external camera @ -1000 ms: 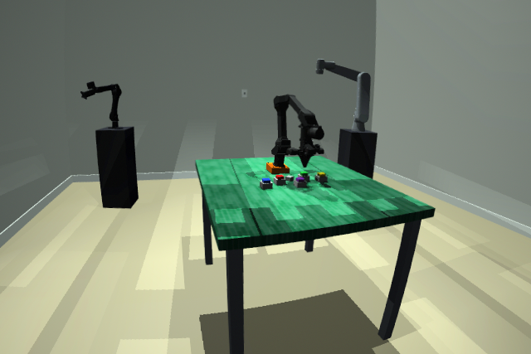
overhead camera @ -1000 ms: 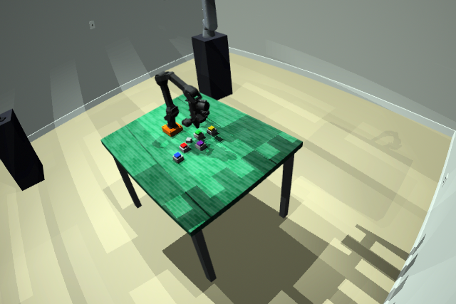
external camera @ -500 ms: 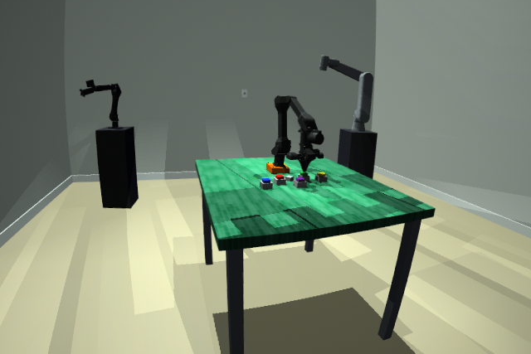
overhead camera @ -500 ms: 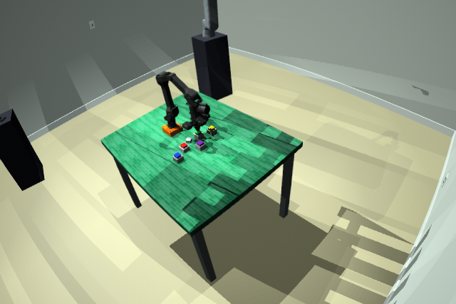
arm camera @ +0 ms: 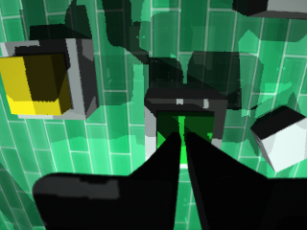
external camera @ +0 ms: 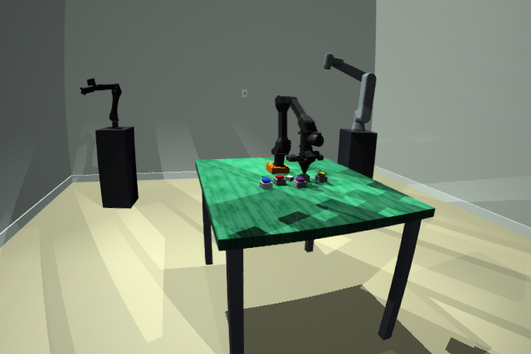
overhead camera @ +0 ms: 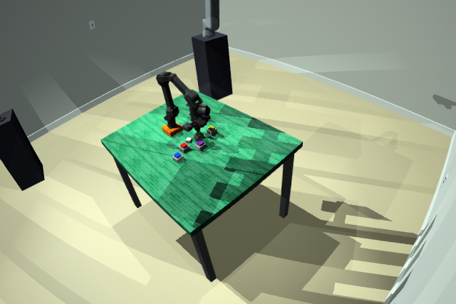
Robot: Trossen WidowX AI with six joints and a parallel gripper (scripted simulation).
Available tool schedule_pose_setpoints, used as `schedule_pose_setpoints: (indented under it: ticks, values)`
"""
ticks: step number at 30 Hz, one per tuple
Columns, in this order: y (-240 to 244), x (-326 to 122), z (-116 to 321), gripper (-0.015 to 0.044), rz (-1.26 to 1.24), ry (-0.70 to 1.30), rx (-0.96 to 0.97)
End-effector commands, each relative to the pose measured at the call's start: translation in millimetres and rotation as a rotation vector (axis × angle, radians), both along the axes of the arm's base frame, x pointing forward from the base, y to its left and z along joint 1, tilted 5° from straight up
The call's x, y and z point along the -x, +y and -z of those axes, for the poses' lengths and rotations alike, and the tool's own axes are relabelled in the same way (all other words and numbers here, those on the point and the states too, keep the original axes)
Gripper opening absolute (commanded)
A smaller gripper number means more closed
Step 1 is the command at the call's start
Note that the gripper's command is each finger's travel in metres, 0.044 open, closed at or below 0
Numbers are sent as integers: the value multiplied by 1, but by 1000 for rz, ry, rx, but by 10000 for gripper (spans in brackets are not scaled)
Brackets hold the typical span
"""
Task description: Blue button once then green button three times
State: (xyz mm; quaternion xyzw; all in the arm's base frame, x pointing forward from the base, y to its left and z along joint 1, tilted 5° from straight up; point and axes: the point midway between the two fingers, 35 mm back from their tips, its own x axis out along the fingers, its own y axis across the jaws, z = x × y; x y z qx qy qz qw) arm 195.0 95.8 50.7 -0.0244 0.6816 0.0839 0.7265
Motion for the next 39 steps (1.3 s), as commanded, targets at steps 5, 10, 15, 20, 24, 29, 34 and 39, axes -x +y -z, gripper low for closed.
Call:
schedule_pose_setpoints:
  ticks: [5, 10, 15, 20, 24, 29, 34, 39]
  values:
    - [-1, 1, 2, 20, 4, 7, 7]
    - [-1, 0, -10, 20, 1, 3, 2]
    - [-4, 2, -33, 20, 4, 7, 7]
    - [-3, 2, -30, 20, 4, 7, 7]
    - [-3, 1, -24, 20, 4, 7, 7]
    - [-2, 1, -16, 20, 4, 7, 7]
    - [-1, 0, -8, 20, 4, 7, 7]
    - [-1, 0, 0, 20, 4, 7, 7]
